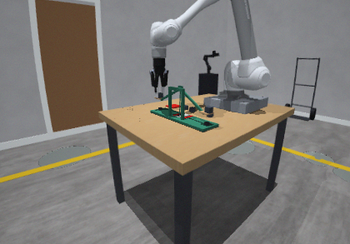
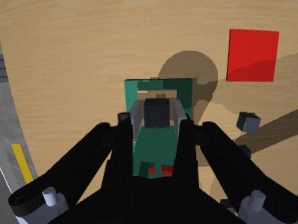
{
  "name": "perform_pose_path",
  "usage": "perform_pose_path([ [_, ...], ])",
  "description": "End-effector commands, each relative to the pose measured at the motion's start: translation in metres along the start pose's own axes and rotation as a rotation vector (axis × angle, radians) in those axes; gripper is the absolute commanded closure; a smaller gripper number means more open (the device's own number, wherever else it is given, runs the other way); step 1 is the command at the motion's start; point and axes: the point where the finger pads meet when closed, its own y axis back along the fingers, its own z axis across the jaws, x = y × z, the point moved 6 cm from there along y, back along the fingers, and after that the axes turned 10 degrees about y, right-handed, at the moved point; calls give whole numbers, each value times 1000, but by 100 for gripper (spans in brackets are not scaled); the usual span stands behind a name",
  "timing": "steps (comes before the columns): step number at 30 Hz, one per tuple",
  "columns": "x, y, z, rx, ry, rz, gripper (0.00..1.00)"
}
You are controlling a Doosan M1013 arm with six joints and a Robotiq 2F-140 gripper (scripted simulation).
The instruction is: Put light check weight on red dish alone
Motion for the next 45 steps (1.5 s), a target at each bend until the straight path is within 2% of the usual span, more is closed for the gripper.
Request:
perform_pose_path([
  [1,0,0,0,0,0,0,65],
  [2,0,0,0,0,0,0,65],
  [3,0,0,0,0,0,0,76],
  [37,0,0,0,0,0,0,76],
  [45,0,10,0,0,0,0,76],
])
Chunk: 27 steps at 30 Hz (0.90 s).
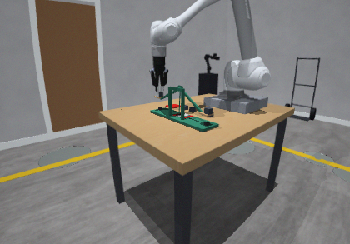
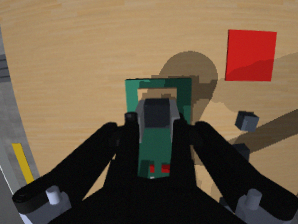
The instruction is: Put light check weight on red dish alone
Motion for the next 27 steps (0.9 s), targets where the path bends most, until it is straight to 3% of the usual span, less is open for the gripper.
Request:
perform_pose_path([
  [1,0,7,0,0,0,0,76],
  [12,0,59,0,0,0,0,76],
  [27,0,63,0,0,-1,0,76],
])
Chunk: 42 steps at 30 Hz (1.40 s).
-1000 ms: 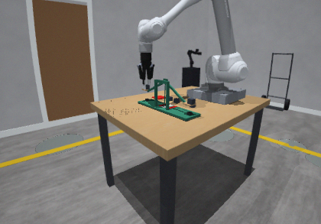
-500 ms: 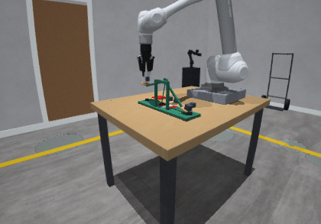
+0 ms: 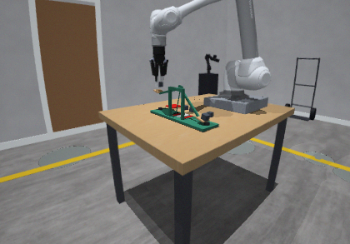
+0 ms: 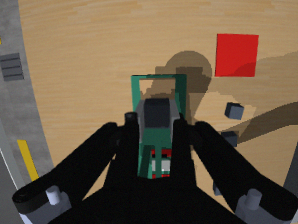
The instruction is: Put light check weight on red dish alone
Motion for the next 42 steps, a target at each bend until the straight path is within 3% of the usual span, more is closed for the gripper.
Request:
perform_pose_path([
  [1,0,0,0,0,-4,0,76],
  [7,-1,0,5,0,-46,0,76],
  [21,-25,0,140,0,-46,0,76],
  [27,-28,0,161,0,-46,0,76],
  [35,-39,-5,163,0,-46,0,76],
  [38,-83,-28,147,0,-46,0,76],
  [40,-83,-28,147,0,-46,0,76],
  [42,-128,-51,137,0,-46,-1,76],
])
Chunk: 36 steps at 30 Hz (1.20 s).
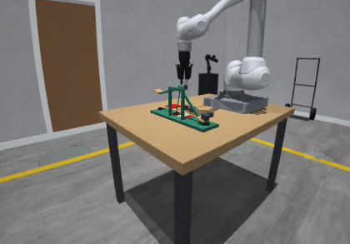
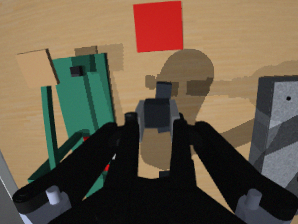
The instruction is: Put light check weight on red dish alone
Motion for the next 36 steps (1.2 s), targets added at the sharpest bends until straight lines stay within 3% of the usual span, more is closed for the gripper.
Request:
perform_pose_path([
  [1,-47,-24,-12,-1,-4,5,76],
  [4,-92,-46,-14,-1,-3,5,76],
  [10,-144,-70,-8,-1,-3,5,76],
  [27,-147,-72,-8,-1,-3,5,76],
  [36,-147,-83,-8,-1,-3,5,76],
])
